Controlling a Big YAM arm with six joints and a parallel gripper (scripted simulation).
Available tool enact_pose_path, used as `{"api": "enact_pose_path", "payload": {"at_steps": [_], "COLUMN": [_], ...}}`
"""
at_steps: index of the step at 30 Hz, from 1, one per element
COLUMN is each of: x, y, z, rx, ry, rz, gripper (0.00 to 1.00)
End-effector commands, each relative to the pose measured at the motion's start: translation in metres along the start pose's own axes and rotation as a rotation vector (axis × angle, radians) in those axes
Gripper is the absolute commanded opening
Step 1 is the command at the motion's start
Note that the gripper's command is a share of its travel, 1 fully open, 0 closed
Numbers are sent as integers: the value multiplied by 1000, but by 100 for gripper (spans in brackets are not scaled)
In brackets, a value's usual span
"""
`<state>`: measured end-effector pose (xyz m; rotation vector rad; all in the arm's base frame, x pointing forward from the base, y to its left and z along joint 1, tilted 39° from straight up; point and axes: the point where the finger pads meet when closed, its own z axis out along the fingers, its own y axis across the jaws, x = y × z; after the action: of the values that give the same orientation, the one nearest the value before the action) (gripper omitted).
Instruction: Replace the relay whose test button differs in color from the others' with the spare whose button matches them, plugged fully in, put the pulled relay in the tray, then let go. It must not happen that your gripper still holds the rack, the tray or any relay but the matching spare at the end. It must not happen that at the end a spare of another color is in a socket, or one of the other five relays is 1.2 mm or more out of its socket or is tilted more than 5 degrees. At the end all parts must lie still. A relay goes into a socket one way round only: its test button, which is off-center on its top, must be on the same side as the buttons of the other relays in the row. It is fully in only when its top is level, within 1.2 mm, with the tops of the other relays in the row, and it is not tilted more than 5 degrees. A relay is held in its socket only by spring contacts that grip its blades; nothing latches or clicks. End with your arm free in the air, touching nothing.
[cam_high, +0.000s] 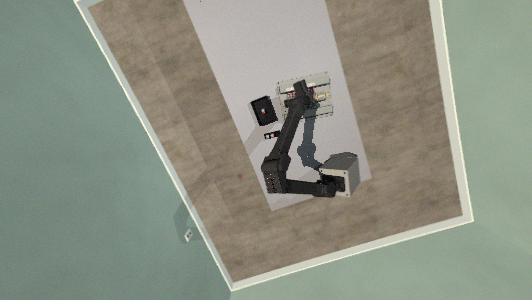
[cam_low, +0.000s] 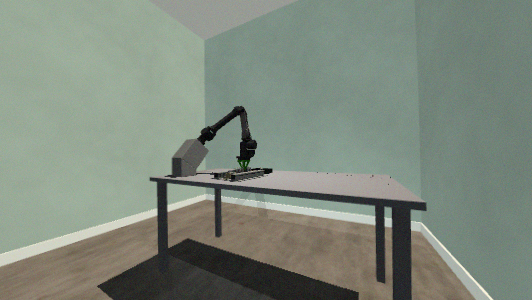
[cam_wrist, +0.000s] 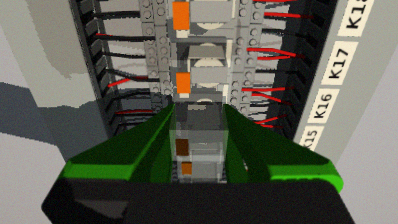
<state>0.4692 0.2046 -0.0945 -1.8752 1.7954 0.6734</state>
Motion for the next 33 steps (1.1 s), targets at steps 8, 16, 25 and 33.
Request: {"api": "enact_pose_path", "payload": {"at_steps": [8, 16, 25, 33], "x": [2, 1, 1, 0], "y": [-19, -20, -21, -23], "z": [-22, -22, -22, -23], "rx": [50, 50, 50, 51], "ry": [-5, -5, -5, -5], "rz": [-8, -9, -9, -10], "gripper": [0, 0, 0, 0]}}
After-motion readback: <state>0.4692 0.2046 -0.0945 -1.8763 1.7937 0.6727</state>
